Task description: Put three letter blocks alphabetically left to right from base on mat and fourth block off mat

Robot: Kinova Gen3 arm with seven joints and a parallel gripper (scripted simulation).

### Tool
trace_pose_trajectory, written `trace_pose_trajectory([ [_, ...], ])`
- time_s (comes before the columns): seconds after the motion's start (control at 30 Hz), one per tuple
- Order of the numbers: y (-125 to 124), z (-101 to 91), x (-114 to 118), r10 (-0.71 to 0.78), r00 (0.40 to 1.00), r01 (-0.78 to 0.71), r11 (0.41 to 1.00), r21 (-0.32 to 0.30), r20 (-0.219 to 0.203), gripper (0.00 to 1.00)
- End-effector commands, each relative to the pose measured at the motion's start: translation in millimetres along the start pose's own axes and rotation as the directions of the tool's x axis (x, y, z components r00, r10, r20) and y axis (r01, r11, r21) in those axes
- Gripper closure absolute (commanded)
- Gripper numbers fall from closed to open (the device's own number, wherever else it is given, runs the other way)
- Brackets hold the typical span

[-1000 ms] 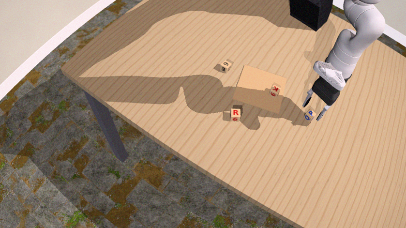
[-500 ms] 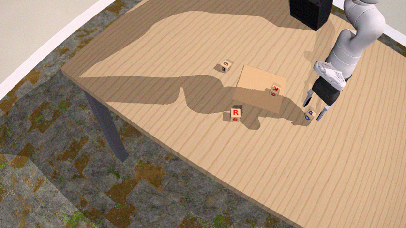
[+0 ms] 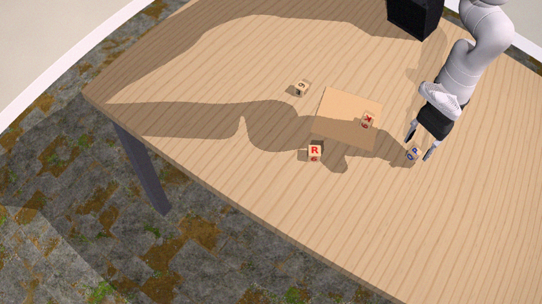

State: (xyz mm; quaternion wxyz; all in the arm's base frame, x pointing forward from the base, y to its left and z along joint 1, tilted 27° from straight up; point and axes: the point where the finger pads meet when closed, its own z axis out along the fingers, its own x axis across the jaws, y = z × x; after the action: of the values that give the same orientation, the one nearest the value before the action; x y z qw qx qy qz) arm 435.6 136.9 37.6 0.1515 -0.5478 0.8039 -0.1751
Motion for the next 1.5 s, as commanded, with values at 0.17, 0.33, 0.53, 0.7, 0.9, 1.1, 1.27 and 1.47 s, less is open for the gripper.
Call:
trace_pose_trajectory([
  [0.17,3.3,0.2,-3.0,0.002,1.000,-0.002,1.000,-0.006,0.004,0.00],
  [0.33,3.3,1.6,-3.0,0.002,1.000,-0.002,1.000,-0.006,0.004,0.00],
  [0.53,3.2,5.5,-3.1,0.002,1.000,-0.002,1.000,-0.005,0.004,0.00],
  [0.7,3.0,13.9,-3.2,0.002,1.000,-0.002,1.000,-0.005,0.004,0.00],
  [0.9,2.9,25.8,-3.4,0.002,1.000,-0.002,1.000,-0.004,0.005,0.00],
  [1.1,2.8,30.9,-3.4,0.002,1.000,-0.002,1.000,-0.004,0.005,0.00],
  [1.27,2.8,32.3,-3.5,0.002,1.000,-0.002,1.000,-0.004,0.005,0.00],
  [1.47,2.8,32.3,-3.5,0.002,1.000,-0.002,1.000,-0.004,0.005,0.00],
])
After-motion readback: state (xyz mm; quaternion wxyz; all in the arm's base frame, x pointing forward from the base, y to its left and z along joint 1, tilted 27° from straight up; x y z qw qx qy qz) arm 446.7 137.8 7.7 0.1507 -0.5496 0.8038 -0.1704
